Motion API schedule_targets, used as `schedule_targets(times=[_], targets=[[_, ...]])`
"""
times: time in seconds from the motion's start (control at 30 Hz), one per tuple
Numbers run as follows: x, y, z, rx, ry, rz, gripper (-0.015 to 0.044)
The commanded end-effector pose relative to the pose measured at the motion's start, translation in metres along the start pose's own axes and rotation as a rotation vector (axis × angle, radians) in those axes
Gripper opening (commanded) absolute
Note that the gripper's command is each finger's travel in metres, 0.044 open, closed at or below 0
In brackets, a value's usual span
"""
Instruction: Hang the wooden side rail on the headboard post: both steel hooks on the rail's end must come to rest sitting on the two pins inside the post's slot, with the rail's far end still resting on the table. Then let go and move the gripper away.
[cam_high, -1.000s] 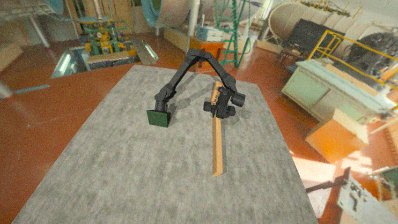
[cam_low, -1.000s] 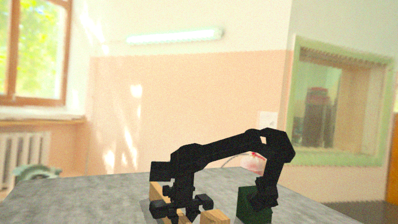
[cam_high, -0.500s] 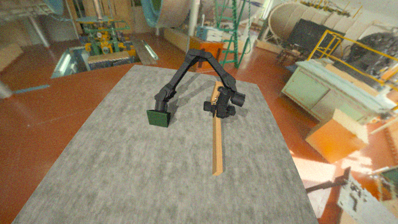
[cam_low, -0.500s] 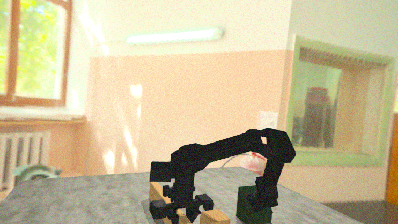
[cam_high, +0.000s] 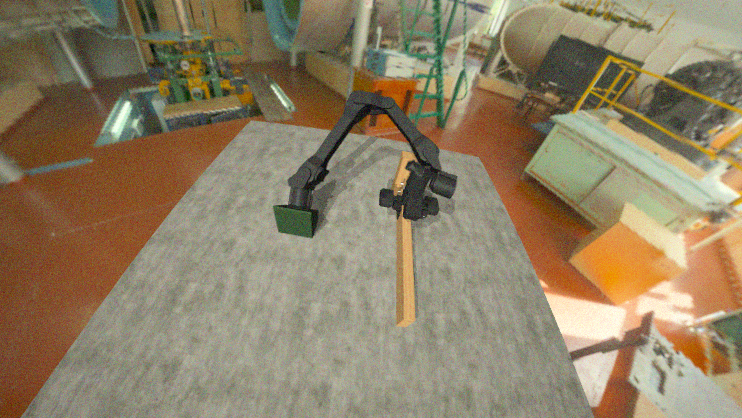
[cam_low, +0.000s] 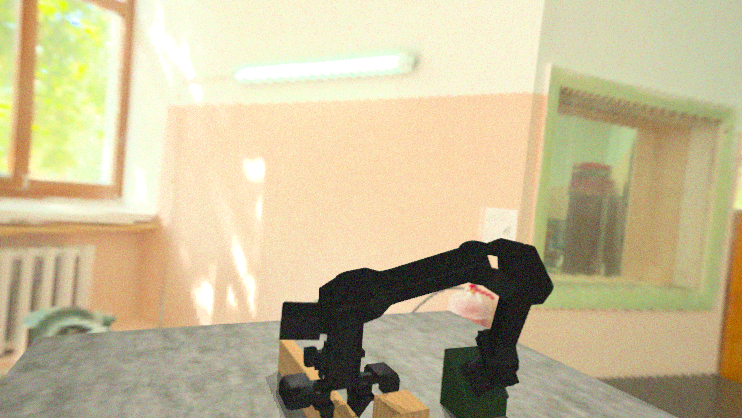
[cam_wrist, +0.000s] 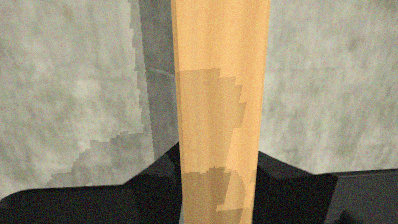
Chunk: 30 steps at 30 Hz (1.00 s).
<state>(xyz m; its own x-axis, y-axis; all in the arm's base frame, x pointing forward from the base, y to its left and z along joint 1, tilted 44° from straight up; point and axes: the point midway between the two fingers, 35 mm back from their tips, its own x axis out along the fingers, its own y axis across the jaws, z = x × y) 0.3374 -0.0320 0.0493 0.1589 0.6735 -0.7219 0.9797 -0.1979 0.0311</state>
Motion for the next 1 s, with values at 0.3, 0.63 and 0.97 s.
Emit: schedule_targets(times=[0.3,0.63,0.97], targets=[[-0.0048,0.0020,-0.0025,0.001,-0.003,0.014,0.0000],[-0.0051,0.0027,-0.0037,0.001,-0.003,0.014,0.0000],[-0.0053,0.0031,-0.0048,0.001,-0.003,0.014,0.0000]])
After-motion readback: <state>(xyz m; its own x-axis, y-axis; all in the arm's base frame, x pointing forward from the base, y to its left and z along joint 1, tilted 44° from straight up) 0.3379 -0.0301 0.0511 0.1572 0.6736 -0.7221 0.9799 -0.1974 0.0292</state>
